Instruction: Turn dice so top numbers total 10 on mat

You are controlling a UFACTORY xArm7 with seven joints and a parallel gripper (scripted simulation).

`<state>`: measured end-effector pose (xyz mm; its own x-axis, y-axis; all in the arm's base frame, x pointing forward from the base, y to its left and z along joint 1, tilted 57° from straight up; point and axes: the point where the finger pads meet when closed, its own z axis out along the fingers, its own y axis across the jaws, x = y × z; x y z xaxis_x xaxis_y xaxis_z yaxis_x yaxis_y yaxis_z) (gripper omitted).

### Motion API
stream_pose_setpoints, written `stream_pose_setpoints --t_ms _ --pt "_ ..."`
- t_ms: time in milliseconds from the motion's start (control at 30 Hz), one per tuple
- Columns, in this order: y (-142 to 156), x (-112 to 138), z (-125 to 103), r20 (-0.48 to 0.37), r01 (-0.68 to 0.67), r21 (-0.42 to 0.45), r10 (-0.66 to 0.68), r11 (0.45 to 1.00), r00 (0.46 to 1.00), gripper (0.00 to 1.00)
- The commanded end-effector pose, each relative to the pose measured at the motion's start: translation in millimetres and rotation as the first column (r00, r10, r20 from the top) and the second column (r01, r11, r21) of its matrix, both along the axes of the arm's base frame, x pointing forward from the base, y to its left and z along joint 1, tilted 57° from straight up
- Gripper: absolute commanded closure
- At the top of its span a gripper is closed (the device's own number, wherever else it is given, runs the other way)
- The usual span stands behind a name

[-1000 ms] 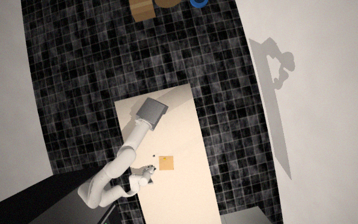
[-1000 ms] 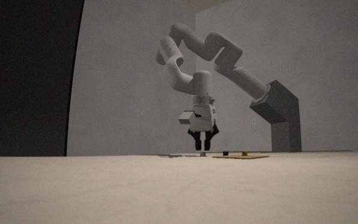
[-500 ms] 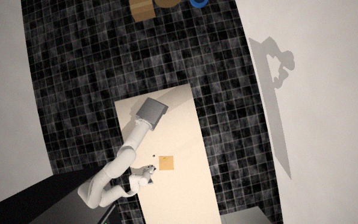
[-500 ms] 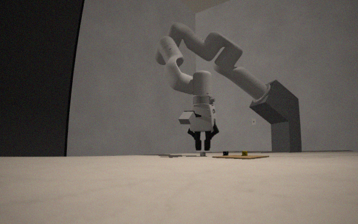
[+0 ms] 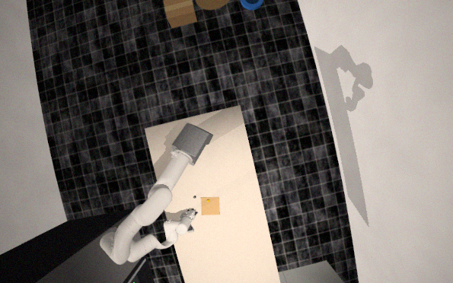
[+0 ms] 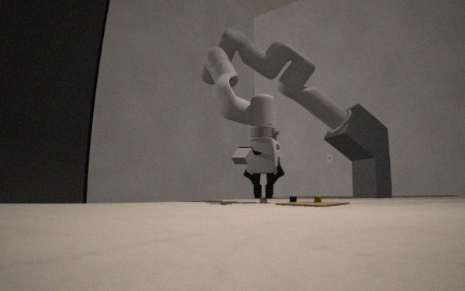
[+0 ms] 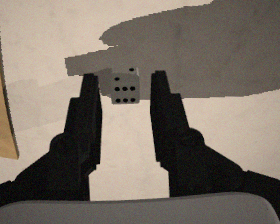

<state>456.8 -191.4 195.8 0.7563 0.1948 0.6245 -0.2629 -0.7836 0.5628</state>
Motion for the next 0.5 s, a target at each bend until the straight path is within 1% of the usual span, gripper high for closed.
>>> stream_pose_setpoints --t_ms 0,467 --pt "-2.0 3.4 -2.2 0.001 -0.002 0.000 0.002 1.000 1.000 0.69" --pt "-6.3 7.8 -6.3 0.001 -0.002 0.000 0.002 1.000 1.000 0.69"
